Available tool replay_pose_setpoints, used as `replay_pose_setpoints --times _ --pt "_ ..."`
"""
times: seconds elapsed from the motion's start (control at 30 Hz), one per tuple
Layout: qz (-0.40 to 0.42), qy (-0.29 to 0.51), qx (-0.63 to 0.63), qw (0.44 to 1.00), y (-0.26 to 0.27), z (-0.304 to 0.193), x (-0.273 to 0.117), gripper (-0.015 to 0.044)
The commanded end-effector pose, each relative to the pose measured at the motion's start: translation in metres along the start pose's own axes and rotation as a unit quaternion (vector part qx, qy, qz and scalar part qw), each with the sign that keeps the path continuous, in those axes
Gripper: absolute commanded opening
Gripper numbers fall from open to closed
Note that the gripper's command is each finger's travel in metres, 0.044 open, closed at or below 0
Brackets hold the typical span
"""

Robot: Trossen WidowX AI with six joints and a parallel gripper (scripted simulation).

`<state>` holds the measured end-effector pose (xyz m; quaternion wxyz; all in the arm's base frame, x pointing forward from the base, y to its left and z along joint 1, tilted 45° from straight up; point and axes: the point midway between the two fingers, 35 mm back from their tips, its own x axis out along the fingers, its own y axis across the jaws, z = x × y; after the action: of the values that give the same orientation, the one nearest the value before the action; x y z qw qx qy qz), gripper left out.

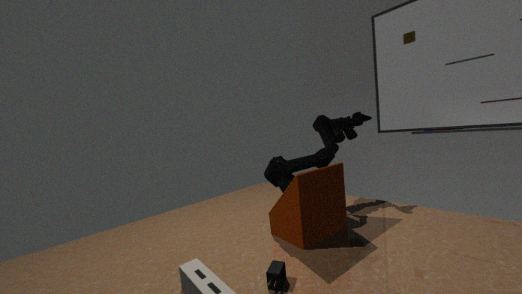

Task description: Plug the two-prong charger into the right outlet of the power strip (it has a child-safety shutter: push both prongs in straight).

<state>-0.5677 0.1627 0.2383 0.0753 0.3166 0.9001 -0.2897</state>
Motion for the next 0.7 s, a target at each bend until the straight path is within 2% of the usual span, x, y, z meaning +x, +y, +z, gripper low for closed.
replay_pose_setpoints --times 0.0,0.03,0.3,0.67 --pt "-0.002 0.002 0.001 1.000 -0.001 -0.001 -0.001 0.0426" --pt "-0.006 0.006 0.005 1.000 -0.004 -0.005 -0.004 0.0440" --pt "-0.089 0.072 0.058 0.992 -0.052 -0.062 -0.055 0.0440" --pt "-0.210 0.160 0.102 0.959 -0.101 -0.142 -0.143 0.0440"
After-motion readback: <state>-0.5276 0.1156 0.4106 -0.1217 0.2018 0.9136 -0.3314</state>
